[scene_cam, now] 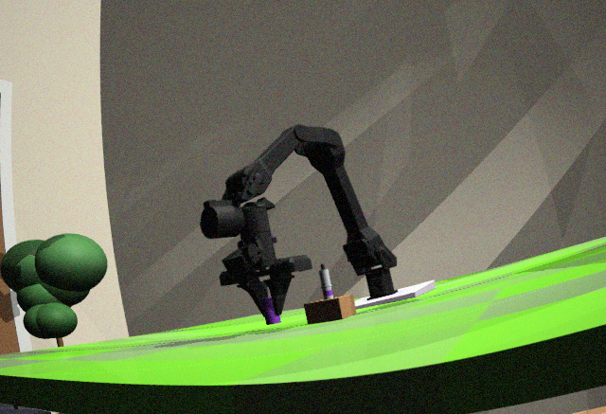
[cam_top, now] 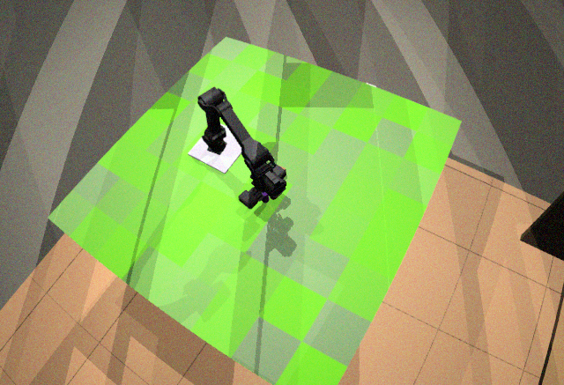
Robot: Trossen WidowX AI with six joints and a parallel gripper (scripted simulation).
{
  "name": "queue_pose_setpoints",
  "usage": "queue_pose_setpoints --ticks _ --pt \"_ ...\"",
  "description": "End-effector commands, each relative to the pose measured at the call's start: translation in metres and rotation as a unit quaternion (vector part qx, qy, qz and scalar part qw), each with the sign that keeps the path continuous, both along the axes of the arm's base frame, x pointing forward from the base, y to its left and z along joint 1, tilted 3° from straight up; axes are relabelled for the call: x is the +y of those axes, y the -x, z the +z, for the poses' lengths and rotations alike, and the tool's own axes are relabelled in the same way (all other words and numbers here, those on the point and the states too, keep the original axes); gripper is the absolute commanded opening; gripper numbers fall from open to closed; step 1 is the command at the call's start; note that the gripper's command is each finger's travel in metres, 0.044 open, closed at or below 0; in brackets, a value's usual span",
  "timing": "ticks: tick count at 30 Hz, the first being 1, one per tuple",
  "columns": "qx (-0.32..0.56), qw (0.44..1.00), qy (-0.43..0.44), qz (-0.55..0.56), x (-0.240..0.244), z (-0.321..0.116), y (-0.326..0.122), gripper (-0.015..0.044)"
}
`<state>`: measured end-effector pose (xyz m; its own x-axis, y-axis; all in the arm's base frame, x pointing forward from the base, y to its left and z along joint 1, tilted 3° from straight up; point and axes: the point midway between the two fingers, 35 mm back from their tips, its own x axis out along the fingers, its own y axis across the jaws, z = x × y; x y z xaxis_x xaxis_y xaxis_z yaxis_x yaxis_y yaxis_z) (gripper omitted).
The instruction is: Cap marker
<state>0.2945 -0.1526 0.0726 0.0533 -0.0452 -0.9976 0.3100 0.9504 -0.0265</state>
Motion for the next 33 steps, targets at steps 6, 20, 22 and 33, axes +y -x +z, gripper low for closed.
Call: queue_pose_setpoints --ticks 6,20,22,33 --pt "-0.006 1.0 0.005 0.0 0.0 0.027 0.0 0.0" --pt "-0.006 1.0 0.005 0.0 0.008 0.053 0.002 0.0" --pt "-0.006 1.0 0.004 0.0 0.015 0.056 0.002 0.0" --pt "-0.006 1.0 0.002 0.0 0.055 0.076 0.004 0.0"
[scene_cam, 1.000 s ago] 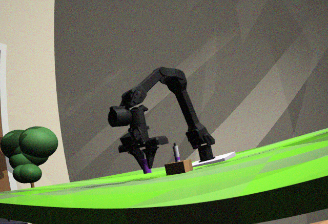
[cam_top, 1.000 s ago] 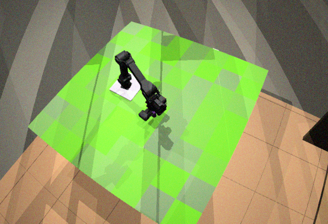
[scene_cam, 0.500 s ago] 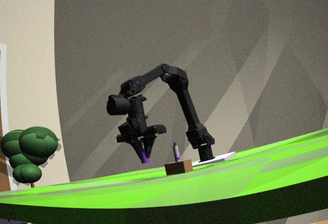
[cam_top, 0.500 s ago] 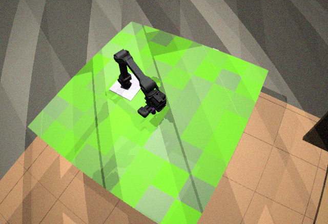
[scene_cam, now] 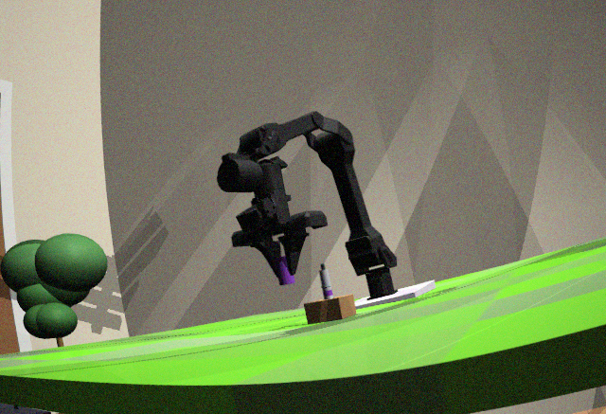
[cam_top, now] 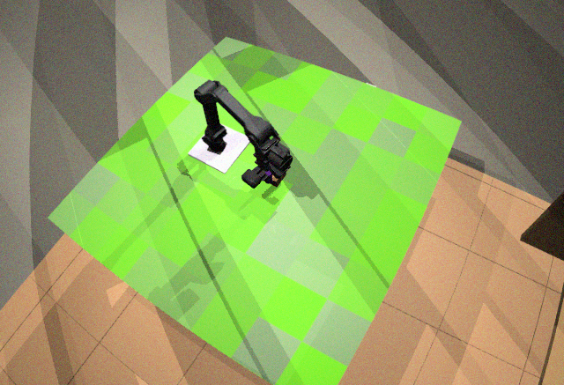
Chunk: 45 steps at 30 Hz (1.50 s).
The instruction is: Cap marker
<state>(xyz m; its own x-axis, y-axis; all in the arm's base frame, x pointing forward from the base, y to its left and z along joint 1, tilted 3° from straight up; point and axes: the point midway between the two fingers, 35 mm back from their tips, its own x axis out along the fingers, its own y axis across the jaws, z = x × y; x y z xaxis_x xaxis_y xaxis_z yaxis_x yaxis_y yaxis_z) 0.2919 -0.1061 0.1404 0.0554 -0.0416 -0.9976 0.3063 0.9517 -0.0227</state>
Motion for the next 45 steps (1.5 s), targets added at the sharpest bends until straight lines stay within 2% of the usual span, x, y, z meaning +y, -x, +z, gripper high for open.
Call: queue_pose_setpoints --ticks 1,19,45 --pt "-0.005 1.0 0.004 -0.002 0.012 0.01 0.002 0.0" --pt "-0.004 1.0 0.001 -0.002 0.069 0.039 0.019 0.0" --pt "-0.005 1.0 0.001 -0.002 0.068 0.01 0.016 0.0"
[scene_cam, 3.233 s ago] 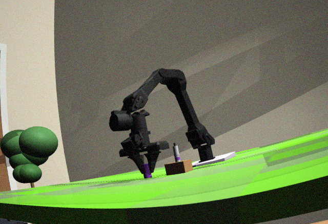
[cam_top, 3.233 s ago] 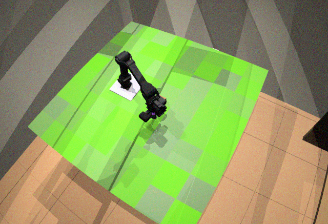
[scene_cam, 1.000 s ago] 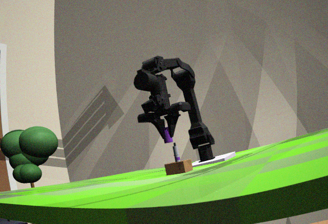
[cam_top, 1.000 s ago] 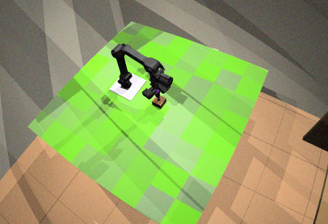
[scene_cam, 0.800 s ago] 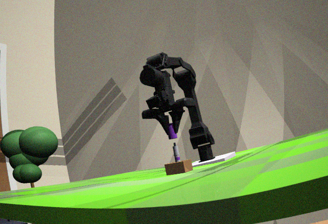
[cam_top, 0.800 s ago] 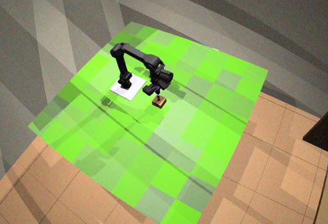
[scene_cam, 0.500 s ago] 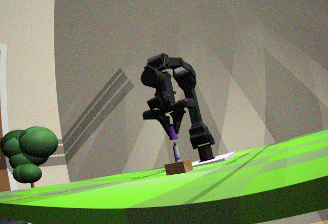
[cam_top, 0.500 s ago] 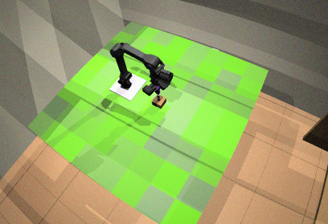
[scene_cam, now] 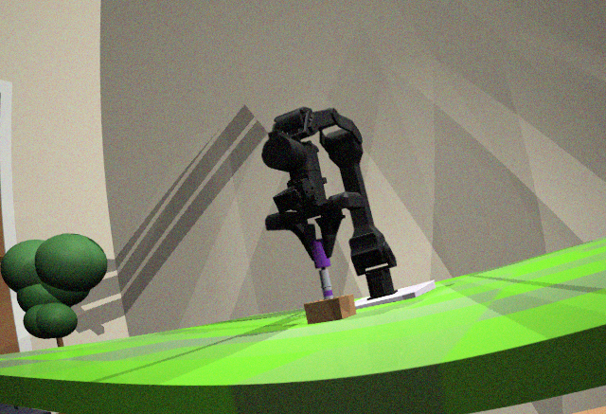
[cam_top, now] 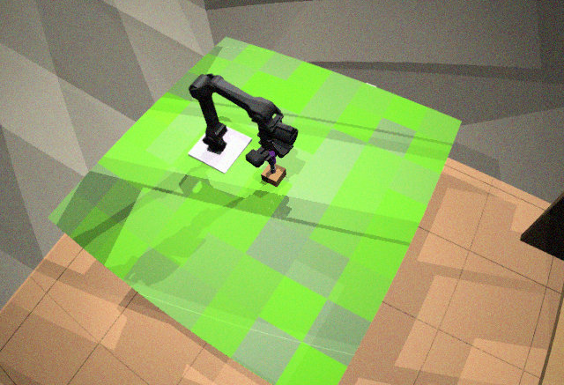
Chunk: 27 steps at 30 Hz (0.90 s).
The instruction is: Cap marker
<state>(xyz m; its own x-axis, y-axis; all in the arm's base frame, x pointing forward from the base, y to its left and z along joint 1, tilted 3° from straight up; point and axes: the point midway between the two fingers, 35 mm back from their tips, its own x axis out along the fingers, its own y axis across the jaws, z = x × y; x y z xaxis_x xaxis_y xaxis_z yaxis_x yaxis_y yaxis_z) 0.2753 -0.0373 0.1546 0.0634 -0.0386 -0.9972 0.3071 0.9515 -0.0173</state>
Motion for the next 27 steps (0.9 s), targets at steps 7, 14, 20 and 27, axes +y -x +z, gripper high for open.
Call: queue_pose_setpoints --ticks 7,14,20,27 --pt "-0.001 1.0 0.002 -0.001 -0.001 -0.016 -0.001 0.0" --pt "0.0 1.0 0.002 -0.001 -0.002 -0.027 -0.001 0.0" --pt "0.0 1.0 0.002 -0.001 -0.002 -0.035 -0.001 0.0" --pt "0.0 1.0 0.002 -0.001 -0.002 -0.036 -0.001 0.0"
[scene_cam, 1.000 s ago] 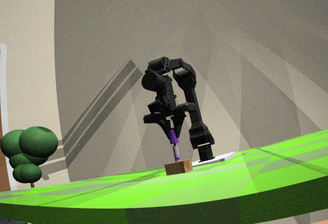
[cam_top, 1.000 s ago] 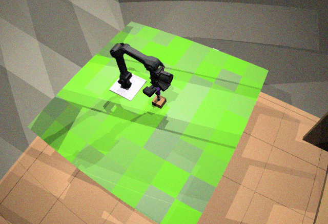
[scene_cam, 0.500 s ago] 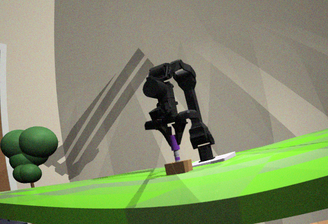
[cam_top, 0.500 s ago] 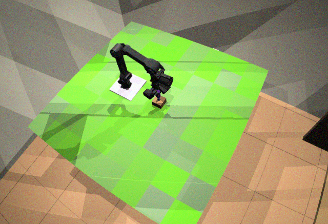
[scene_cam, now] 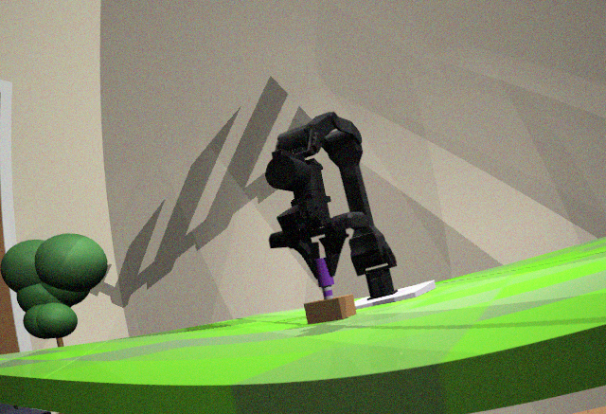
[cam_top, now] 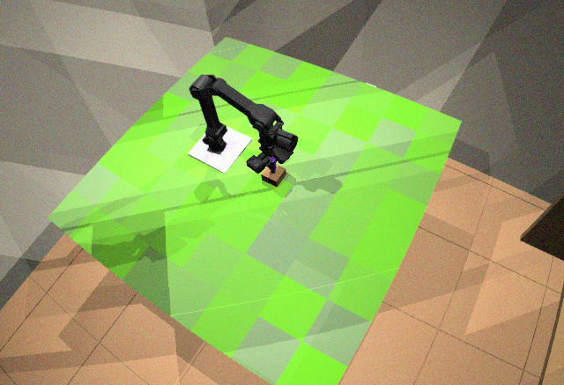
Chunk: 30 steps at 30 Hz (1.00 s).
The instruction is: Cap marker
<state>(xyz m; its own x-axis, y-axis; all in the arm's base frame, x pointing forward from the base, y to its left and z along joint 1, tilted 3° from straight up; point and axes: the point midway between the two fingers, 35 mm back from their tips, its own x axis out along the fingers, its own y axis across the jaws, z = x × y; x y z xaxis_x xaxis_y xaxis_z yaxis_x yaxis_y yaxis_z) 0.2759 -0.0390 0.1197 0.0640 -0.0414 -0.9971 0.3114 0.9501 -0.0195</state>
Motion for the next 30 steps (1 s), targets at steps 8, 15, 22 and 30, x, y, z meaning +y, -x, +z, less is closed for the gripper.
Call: queue_pose_setpoints --ticks 8,15,22,30 --pt "0.0 1.0 0.0 0.0 0.0 0.0 0.0 0.0105" --pt "0.0 1.0 0.0 0.0 0.0 0.0 0.0 0.0289" --pt "0.0 1.0 0.0 0.0 0.0 0.002 0.0 0.044" --pt "0.0 1.0 -0.001 0.0 0.003 0.074 0.005 0.044"
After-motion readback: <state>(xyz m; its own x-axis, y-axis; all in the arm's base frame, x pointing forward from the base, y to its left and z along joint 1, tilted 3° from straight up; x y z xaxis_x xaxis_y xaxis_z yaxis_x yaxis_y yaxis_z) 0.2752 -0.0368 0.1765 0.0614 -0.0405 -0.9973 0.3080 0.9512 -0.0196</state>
